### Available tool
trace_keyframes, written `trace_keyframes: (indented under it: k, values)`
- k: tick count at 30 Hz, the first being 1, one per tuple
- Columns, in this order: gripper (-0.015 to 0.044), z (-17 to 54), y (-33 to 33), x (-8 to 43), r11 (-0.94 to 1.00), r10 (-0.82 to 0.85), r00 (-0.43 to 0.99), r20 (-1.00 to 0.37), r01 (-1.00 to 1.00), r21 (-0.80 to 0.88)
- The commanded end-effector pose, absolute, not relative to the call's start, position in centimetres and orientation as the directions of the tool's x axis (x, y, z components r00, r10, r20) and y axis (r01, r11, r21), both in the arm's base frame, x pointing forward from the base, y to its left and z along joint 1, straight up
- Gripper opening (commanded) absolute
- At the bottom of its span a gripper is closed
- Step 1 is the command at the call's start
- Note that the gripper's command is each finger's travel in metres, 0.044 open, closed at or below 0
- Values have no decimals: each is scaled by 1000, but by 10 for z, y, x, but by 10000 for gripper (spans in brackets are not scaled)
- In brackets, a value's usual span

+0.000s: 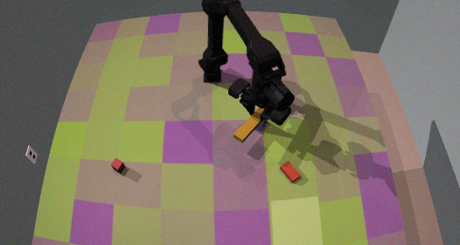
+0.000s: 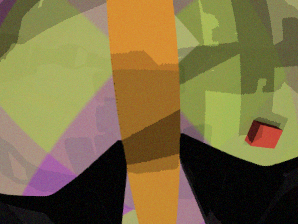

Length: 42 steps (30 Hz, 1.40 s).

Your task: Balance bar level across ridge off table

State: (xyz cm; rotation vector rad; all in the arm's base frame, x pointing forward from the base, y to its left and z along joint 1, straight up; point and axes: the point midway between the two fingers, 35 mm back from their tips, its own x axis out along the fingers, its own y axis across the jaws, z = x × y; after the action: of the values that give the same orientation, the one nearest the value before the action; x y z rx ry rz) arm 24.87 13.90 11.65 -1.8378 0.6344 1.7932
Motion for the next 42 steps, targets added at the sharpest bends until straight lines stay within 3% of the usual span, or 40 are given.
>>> trace_keyframes:
  k: [1, 42]
  values:
    - [0, 116, 140, 248, -774, 14, 24, -1000, -633, -26]
    - [0, 112, 140, 248, -774, 14, 24, -1000, -633, -26]
